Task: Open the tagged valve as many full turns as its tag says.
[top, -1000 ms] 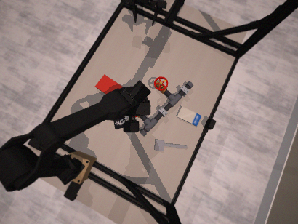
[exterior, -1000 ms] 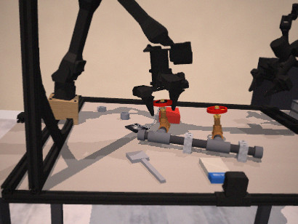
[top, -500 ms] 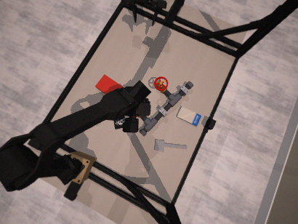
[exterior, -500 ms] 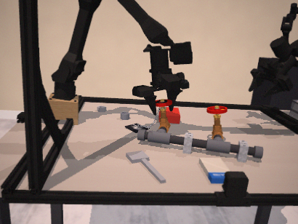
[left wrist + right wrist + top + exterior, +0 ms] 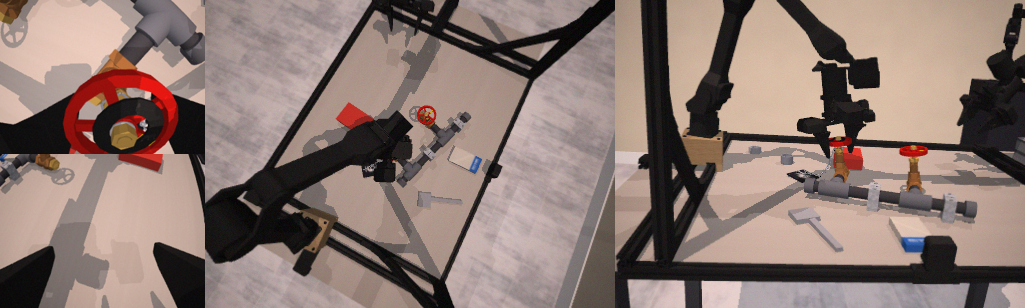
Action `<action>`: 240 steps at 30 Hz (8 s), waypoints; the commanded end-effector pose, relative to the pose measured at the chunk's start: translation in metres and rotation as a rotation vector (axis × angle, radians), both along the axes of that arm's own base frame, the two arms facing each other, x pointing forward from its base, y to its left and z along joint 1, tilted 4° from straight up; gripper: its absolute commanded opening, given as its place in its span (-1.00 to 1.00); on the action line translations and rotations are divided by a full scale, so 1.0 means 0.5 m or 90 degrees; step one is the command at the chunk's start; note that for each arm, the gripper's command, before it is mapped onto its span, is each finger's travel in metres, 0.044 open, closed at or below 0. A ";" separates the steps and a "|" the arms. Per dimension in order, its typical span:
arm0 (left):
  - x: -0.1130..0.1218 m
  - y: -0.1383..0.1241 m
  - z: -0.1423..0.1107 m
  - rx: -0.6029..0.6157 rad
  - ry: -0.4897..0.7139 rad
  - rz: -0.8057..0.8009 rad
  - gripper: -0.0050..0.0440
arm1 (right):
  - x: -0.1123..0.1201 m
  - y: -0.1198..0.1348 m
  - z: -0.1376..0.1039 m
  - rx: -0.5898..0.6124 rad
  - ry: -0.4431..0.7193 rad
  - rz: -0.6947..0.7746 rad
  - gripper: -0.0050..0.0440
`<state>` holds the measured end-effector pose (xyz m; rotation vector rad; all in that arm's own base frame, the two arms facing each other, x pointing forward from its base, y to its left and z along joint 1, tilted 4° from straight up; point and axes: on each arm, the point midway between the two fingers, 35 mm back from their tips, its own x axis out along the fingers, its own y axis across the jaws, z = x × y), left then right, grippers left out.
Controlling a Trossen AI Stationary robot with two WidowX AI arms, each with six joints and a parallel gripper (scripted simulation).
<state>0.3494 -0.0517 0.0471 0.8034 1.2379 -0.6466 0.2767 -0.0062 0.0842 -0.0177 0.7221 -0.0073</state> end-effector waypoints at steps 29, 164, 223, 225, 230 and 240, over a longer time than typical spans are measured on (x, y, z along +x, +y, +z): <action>0.000 0.000 0.000 -0.224 0.002 1.004 -0.80 | 0.000 0.000 0.000 0.000 0.000 0.000 0.84; 0.000 0.000 0.000 -0.240 0.003 1.074 0.09 | 0.000 0.000 0.000 0.000 0.000 0.000 0.84; 0.000 0.000 0.001 -0.005 0.000 0.023 0.05 | 0.000 0.000 0.000 0.000 0.000 0.000 0.84; 0.000 0.000 0.001 -0.005 0.000 0.023 -0.14 | 0.000 0.000 0.000 0.000 0.000 0.000 0.84; 0.000 0.000 0.001 -0.005 0.000 0.023 -0.63 | 0.000 0.000 0.000 0.000 0.000 0.000 0.84; 0.000 0.000 0.001 -0.005 0.000 0.023 -0.80 | 0.000 0.000 0.000 0.000 0.000 0.000 0.84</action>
